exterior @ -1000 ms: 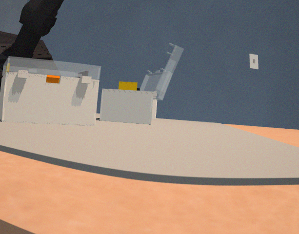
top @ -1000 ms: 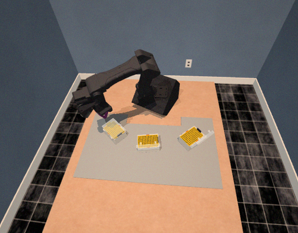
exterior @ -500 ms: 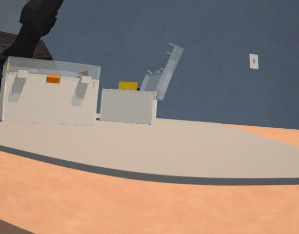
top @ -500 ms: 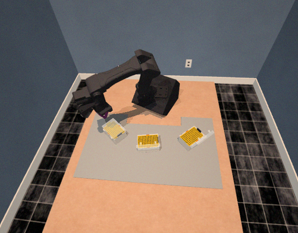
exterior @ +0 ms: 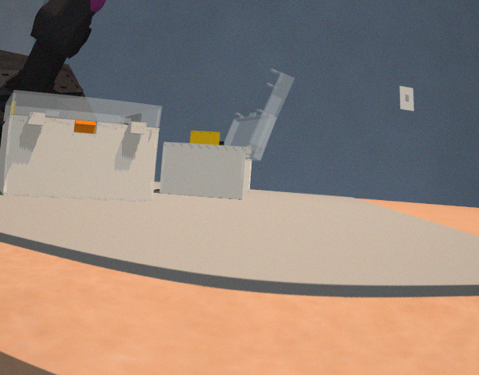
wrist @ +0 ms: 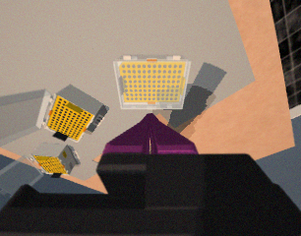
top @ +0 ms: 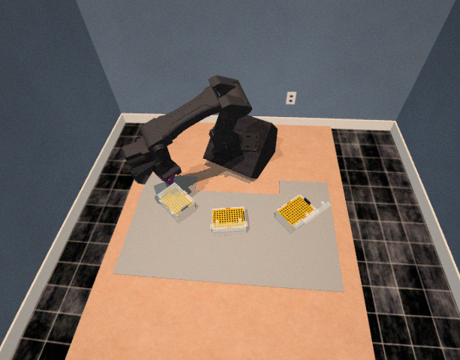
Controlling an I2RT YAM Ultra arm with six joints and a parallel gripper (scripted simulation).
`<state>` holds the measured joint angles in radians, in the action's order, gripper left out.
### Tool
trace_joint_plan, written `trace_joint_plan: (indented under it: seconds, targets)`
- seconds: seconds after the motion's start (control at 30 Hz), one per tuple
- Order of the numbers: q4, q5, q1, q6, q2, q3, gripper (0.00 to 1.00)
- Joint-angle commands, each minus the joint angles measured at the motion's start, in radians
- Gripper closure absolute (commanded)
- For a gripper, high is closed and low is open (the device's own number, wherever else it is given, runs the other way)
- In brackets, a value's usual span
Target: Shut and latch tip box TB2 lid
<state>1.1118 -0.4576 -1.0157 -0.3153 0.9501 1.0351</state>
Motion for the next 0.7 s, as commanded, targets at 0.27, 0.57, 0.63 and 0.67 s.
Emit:
trace_joint_plan:
  seconds: [0.27, 0.57, 0.63, 0.67]
  targets:
    - [-0.122, 0.023, 0.033, 0.042, -0.051, -0.123, 1.00]
    - [-0.192, 0.037, 0.058, 0.064, -0.074, -0.206, 1.00]
    - [-0.212, 0.041, 0.065, 0.071, -0.080, -0.230, 1.00]
    - [-0.222, 0.043, 0.069, 0.074, -0.083, -0.241, 1.00]
